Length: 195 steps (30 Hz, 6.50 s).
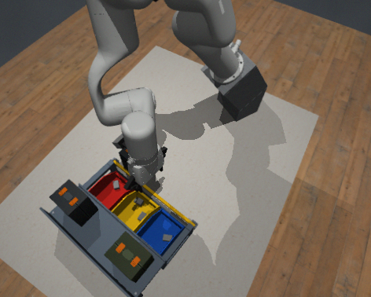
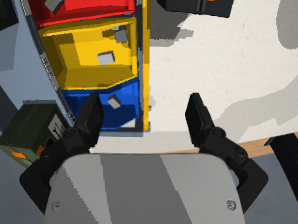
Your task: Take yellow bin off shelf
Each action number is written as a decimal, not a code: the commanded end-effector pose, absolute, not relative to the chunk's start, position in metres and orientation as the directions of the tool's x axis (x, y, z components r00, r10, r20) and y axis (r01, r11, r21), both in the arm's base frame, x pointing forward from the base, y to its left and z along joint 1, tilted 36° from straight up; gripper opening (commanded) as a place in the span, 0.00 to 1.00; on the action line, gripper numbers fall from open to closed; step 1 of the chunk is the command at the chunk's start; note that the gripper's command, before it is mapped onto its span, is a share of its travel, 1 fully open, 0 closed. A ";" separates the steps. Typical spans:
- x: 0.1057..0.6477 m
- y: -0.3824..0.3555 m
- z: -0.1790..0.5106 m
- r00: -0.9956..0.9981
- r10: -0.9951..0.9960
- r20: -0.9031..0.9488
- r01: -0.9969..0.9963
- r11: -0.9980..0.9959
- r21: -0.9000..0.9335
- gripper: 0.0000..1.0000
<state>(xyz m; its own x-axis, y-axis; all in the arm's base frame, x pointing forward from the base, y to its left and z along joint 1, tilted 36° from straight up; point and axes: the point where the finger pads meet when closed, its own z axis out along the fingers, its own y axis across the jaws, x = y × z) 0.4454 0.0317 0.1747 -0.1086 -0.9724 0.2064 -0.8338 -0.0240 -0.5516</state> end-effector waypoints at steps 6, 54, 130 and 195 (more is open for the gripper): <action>0.469 0.021 0.140 -0.109 -0.972 0.207 -0.834 -0.024 -0.551 1.00; 0.459 0.026 0.154 -0.109 -0.972 0.207 -0.834 -0.024 -0.551 1.00; 0.458 0.026 0.156 0.351 -0.811 0.469 -0.764 -0.537 -0.357 1.00; 0.458 0.026 0.156 0.834 0.024 0.551 -0.109 -0.972 0.207 1.00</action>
